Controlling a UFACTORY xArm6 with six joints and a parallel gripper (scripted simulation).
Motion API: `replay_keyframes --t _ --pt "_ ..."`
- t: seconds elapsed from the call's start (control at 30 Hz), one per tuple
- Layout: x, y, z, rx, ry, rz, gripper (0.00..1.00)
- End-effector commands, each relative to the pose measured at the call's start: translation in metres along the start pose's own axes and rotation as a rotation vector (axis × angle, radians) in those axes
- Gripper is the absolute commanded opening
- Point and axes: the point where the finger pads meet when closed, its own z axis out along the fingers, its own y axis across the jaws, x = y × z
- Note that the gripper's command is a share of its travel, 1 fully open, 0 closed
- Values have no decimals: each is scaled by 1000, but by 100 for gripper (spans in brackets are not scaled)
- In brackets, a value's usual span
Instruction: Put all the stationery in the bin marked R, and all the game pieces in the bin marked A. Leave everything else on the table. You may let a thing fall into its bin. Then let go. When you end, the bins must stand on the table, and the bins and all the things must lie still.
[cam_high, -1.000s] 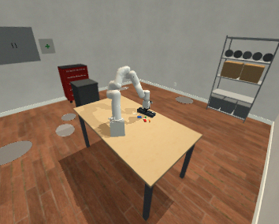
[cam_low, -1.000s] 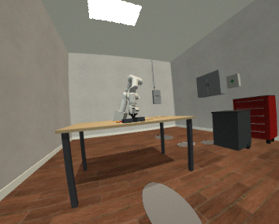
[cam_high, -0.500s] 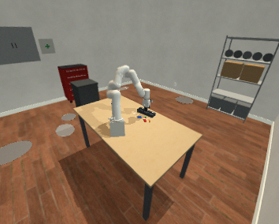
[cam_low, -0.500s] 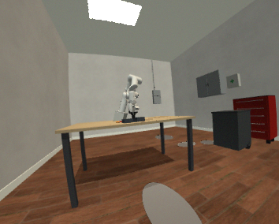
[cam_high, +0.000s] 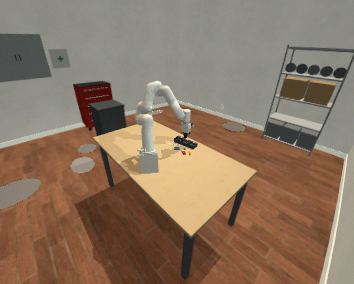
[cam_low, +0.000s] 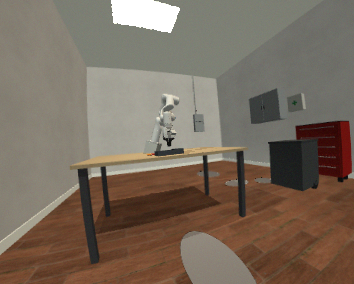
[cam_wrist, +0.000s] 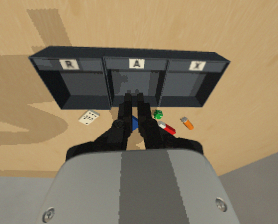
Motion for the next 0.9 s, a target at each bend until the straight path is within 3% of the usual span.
replay_keyframes --t 0.0,0.53,0.87 --pt "1 0 -3 0 2 0 7" --pt "1 -75 -3 0 2 0 7" --pt "1 -84 -3 0 2 0 7"
